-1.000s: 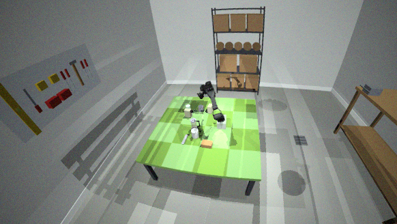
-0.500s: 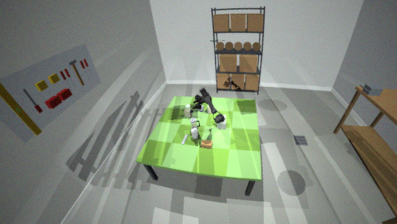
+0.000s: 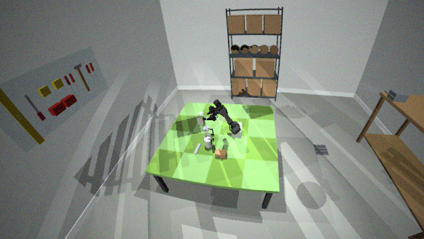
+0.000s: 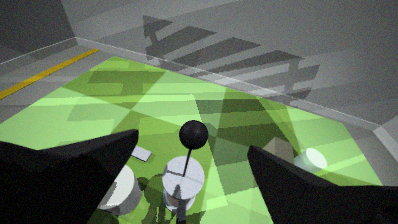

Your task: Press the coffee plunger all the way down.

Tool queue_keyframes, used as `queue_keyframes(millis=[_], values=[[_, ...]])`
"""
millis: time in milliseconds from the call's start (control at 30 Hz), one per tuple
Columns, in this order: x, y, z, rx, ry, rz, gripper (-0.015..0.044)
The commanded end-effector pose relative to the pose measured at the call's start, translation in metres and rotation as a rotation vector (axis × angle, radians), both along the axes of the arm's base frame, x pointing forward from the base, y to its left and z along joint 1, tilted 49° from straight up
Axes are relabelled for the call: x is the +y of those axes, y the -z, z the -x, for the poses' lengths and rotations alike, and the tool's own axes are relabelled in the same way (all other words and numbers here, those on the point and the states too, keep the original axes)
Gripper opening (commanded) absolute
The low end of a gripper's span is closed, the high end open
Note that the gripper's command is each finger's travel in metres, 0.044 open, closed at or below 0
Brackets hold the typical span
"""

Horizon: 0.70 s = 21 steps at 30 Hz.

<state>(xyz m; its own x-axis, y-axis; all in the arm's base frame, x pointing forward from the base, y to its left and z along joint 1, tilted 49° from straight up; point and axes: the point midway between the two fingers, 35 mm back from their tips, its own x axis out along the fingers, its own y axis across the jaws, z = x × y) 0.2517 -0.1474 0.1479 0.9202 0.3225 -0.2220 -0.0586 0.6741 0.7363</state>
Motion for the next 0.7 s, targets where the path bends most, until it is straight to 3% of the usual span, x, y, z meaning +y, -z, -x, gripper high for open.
queue_keyframes(millis=[0, 667], values=[[0.003, 0.004, -0.004, 0.009, 0.0, -0.008, 0.044], [0.014, 0.01, -0.032, 0.002, 0.002, -0.011, 0.044]])
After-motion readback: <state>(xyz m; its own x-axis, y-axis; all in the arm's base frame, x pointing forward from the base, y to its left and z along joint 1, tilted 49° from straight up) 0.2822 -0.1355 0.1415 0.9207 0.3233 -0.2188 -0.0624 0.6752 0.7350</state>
